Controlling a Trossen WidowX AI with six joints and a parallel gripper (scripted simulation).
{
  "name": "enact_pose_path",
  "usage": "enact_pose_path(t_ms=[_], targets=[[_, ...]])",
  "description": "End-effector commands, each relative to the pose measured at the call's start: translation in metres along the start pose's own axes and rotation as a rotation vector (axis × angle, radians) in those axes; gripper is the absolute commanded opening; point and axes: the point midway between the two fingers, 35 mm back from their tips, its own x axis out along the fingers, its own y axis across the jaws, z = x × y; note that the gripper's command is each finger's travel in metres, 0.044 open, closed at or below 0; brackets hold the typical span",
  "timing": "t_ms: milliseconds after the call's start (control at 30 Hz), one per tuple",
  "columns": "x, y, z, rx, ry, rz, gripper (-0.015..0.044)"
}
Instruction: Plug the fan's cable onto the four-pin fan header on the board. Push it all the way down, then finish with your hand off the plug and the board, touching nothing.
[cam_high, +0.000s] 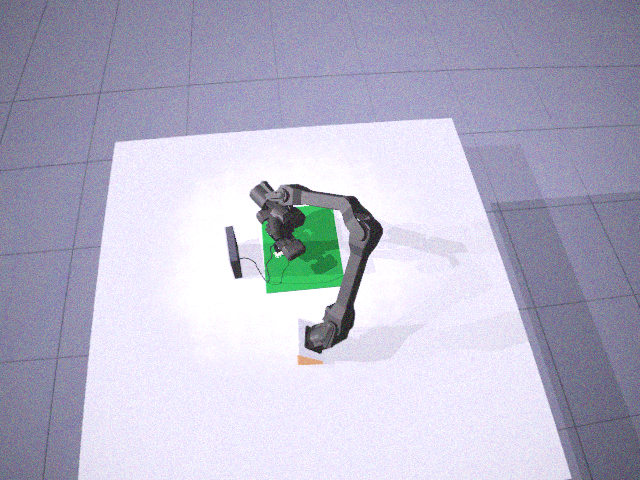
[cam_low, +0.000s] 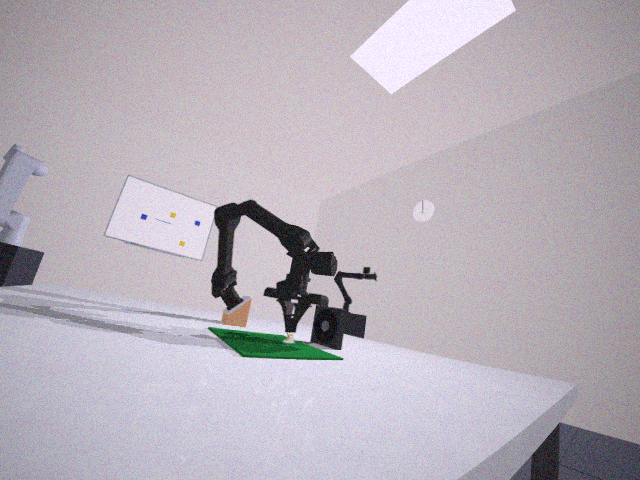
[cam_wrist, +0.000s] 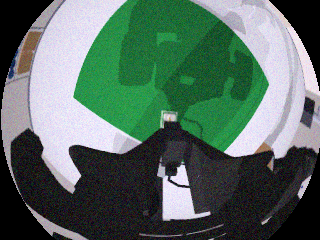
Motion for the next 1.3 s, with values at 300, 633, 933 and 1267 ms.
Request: enact_pose_path(t_ms=[300,633,933,1267], targets=[[0.001,0.0017,0.0007,-0.005,-0.004,0.002,0.0],[0.0033,0.0013,0.0006,-0.006,-0.004,0.002,0.0],[0.0053,0.0009,0.0005,-0.007,-0.004,0.002,0.0],[0.0073,0.0009,0.0005,-0.008,-0.004,0.002,0.0]])
